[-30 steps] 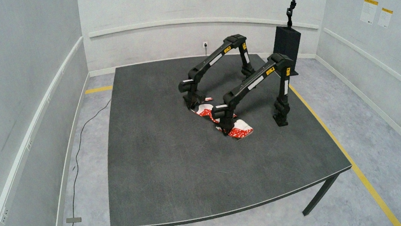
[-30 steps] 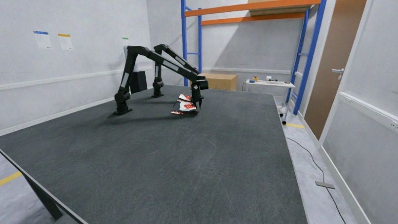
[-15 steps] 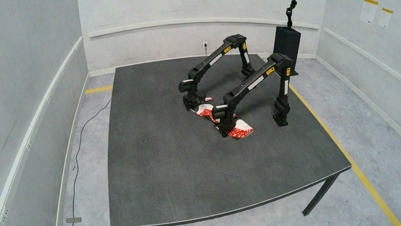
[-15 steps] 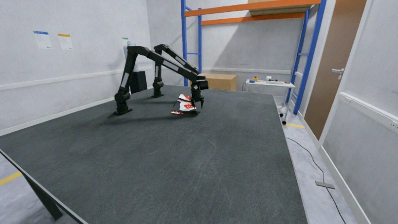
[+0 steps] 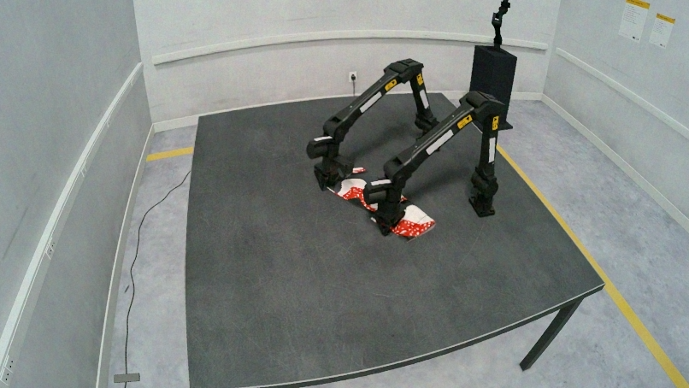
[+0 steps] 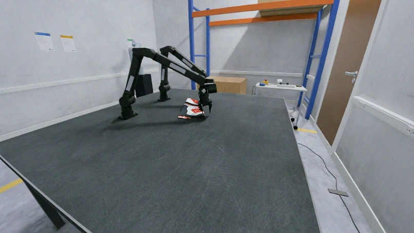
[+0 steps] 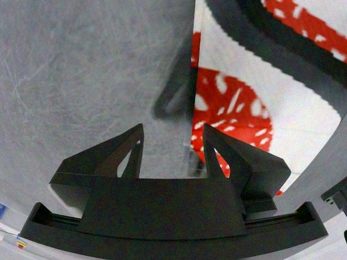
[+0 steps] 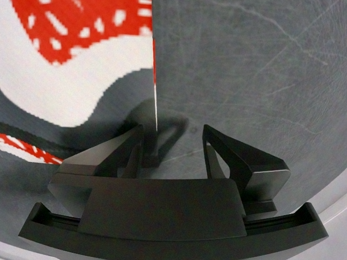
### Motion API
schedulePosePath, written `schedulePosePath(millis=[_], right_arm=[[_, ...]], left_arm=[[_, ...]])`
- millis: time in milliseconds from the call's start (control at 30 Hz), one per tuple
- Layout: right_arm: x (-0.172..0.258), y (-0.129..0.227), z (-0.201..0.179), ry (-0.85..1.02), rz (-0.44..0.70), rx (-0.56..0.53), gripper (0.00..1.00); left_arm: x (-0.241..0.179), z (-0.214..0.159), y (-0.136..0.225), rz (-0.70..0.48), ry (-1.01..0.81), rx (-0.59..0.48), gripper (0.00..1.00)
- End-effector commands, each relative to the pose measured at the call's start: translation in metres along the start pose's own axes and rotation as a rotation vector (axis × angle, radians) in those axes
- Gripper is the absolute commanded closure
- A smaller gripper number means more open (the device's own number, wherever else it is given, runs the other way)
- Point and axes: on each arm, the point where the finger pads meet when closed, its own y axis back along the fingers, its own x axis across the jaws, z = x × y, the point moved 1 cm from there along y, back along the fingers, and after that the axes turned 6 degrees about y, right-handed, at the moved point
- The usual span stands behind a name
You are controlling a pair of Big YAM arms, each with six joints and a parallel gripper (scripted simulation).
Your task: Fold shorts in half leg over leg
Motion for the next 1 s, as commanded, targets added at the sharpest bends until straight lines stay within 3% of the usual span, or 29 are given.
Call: schedulePosePath(millis=[0, 200, 233, 567, 800, 833, 967], right_arm=[[-0.006, 0.002, -0.011, -0.002, -0.021, 0.004, 0.46], [-0.002, 0.000, -0.010, -0.001, -0.012, 0.001, 0.46], [-0.002, 0.026, -0.005, -0.001, -0.037, 0.006, 0.46], [0.016, 0.054, 0.003, -0.001, -0.038, 0.005, 0.46], [0.029, 0.045, 0.008, 0.000, 0.001, -0.003, 0.46], [0.027, 0.067, 0.012, 0.000, -0.032, 0.003, 0.46], [0.034, 0.076, 0.010, -0.003, -0.032, 0.004, 0.46]], left_arm=[[0.002, 0.007, 0.012, 0.020, 0.001, -0.012, 0.46], [0.002, 0.005, 0.010, 0.019, 0.003, -0.012, 0.46], [-0.004, 0.004, 0.014, 0.018, 0.002, -0.011, 0.46], [-0.026, 0.000, 0.039, 0.017, -0.002, -0.012, 0.46], [-0.035, -0.004, 0.043, 0.003, 0.003, -0.003, 0.46], [-0.040, -0.004, 0.050, 0.012, -0.002, -0.009, 0.46], [-0.046, -0.006, 0.059, 0.013, -0.001, -0.010, 0.46]])
